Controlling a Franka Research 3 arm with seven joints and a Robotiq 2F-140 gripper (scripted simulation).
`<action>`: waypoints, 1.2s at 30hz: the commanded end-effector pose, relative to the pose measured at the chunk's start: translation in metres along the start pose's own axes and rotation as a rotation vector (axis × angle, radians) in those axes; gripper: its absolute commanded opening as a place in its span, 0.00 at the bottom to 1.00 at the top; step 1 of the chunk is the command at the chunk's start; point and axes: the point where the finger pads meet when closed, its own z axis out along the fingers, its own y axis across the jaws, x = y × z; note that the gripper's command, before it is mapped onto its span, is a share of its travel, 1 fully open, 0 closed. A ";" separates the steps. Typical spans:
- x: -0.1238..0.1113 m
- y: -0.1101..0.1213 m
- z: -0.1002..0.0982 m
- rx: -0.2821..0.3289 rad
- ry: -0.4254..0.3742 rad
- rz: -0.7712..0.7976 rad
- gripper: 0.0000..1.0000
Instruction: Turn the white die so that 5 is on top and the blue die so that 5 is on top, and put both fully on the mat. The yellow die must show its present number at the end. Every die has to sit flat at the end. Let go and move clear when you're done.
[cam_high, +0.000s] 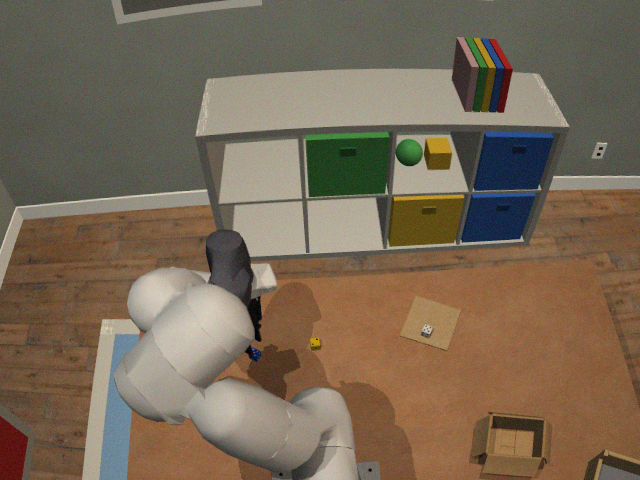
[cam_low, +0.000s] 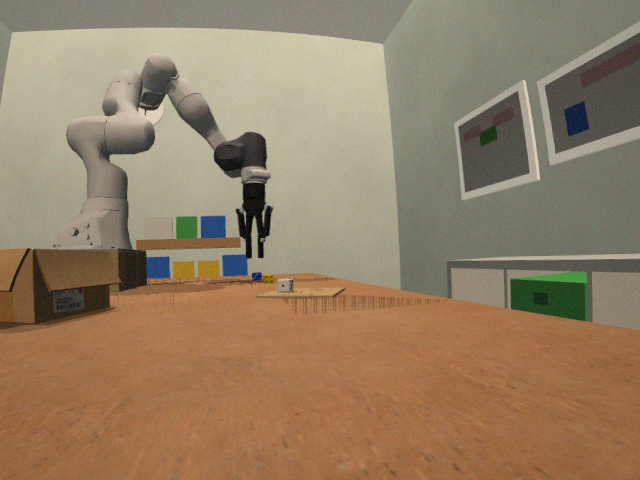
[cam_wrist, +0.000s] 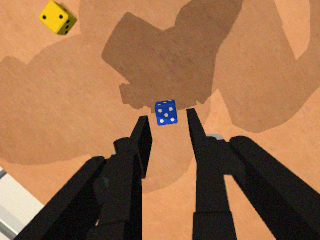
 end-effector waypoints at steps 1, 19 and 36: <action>-0.002 -0.003 0.003 0.007 -0.006 -0.010 0.32; -0.003 -0.003 0.028 0.007 -0.006 -0.010 0.32; -0.003 -0.004 0.039 0.007 -0.006 -0.010 0.32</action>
